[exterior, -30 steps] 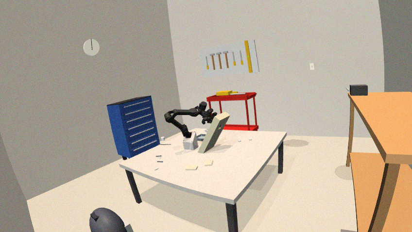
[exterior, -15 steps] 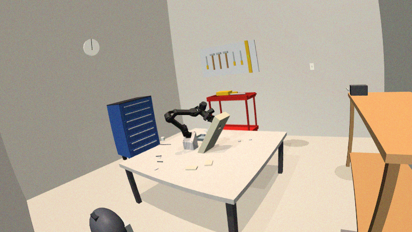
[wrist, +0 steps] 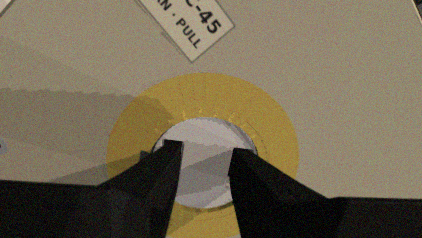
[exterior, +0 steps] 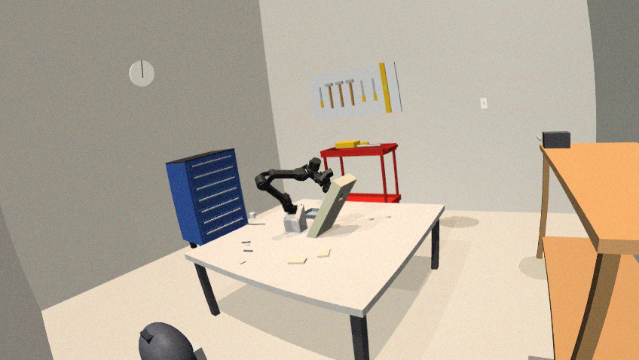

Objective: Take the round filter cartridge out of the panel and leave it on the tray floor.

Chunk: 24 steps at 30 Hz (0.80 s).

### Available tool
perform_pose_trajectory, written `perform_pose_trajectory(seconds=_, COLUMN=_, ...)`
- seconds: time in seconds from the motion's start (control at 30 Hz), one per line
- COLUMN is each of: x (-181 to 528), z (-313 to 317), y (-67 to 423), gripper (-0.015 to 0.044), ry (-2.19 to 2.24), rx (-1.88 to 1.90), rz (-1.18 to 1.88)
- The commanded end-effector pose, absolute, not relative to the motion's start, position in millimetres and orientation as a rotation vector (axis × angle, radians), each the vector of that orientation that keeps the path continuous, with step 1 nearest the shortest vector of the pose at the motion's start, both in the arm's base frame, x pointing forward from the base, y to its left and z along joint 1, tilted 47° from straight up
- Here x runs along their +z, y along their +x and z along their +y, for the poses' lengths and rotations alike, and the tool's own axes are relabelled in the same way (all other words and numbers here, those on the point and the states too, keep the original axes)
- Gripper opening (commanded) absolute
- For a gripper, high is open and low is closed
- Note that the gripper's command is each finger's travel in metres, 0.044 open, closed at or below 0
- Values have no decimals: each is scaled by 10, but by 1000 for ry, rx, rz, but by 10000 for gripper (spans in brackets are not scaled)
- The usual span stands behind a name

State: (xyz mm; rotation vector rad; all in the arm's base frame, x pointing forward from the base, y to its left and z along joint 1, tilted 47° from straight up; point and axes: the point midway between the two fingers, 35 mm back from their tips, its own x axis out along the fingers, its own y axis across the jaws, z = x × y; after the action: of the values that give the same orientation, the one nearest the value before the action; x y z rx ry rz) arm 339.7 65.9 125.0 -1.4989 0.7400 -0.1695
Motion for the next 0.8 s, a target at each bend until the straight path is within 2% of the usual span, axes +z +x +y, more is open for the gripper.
perform_pose_trajectory(seconds=0.0, x=1230, z=647, y=3393, gripper=0, ry=-1501, rx=-160, rz=760)
perform_pose_trajectory(seconds=0.77, x=1488, z=1036, y=2828, gripper=0, ry=-1459, rx=-178, rz=750)
